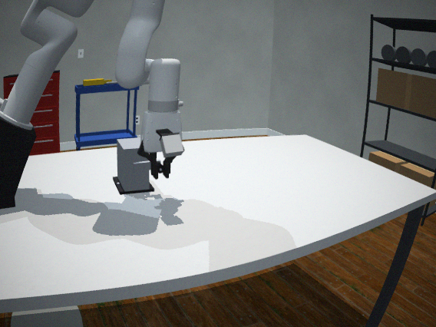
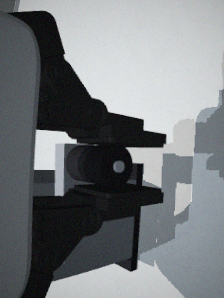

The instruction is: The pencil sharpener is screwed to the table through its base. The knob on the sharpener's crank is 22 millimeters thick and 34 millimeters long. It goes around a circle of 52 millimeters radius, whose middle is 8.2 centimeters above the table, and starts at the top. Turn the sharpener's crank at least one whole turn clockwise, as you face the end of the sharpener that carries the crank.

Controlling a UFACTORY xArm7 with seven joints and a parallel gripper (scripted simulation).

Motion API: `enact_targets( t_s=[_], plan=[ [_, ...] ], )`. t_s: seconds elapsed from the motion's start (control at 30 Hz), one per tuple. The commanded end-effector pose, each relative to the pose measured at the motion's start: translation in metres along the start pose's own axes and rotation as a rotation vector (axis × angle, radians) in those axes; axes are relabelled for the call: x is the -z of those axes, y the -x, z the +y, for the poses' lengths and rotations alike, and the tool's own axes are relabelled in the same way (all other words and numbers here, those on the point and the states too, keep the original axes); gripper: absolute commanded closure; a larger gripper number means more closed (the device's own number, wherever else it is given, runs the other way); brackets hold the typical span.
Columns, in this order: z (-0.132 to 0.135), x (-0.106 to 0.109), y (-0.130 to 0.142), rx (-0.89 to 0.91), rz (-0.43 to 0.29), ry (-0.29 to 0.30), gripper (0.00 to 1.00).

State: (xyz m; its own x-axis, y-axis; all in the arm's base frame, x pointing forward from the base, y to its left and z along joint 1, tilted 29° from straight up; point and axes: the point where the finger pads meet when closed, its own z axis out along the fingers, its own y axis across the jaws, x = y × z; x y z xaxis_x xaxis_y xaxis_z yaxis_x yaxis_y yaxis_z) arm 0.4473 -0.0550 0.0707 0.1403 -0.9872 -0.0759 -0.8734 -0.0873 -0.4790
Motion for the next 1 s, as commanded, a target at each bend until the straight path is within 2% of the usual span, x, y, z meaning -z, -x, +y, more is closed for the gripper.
enact_targets(
  t_s=[0.0,0.53,0.97],
  plan=[
    [-0.001,0.000,-0.001,0.000,0.001,-0.002,1.00],
    [0.000,-0.009,-0.001,0.000,0.001,-0.002,1.00],
    [0.006,-0.028,-0.001,0.000,0.001,-0.002,1.00]
  ],
)
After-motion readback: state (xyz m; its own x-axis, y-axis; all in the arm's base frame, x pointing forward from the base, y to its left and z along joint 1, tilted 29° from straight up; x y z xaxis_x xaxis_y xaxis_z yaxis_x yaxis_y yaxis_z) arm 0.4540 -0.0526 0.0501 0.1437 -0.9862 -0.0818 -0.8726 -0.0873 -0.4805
